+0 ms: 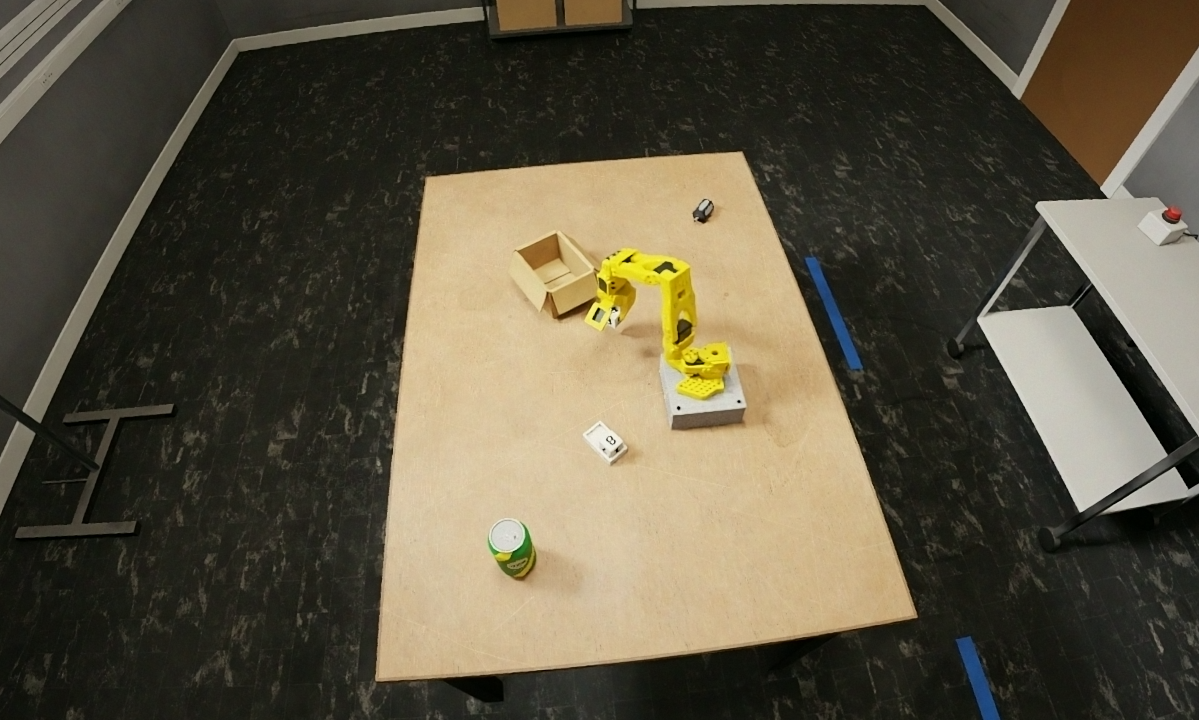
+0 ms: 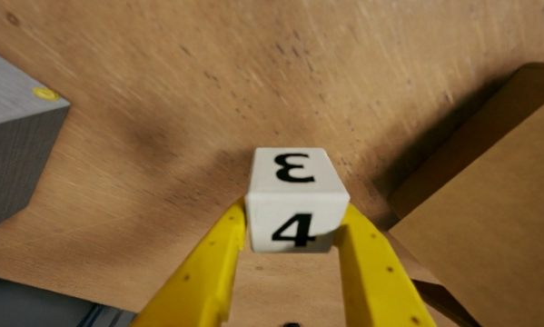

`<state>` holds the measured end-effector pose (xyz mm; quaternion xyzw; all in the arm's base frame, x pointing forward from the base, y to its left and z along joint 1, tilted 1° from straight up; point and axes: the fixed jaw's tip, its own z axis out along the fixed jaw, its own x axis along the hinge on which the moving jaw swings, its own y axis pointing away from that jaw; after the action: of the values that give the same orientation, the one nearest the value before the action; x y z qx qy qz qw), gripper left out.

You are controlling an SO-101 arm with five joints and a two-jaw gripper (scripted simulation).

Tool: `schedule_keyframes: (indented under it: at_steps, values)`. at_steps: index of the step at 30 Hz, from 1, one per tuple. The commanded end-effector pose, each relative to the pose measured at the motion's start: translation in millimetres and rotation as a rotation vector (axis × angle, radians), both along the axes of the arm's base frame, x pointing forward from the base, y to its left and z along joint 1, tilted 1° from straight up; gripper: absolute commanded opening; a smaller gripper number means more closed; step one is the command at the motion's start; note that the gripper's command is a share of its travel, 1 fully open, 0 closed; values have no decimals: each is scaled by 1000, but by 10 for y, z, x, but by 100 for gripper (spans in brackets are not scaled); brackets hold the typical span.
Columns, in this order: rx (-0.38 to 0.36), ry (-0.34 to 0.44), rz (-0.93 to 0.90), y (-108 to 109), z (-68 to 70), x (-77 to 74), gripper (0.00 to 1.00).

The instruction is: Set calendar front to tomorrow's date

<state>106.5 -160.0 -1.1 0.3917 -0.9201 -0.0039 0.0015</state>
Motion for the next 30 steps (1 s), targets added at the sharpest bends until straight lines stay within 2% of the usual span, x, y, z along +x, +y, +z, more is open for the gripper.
schedule_keyframes:
  at_steps: [1,30]
  values:
    - [-5,-5,-3,-35,-7,0,0]
    - [-5,-5,-3,-34,-109,0,0]
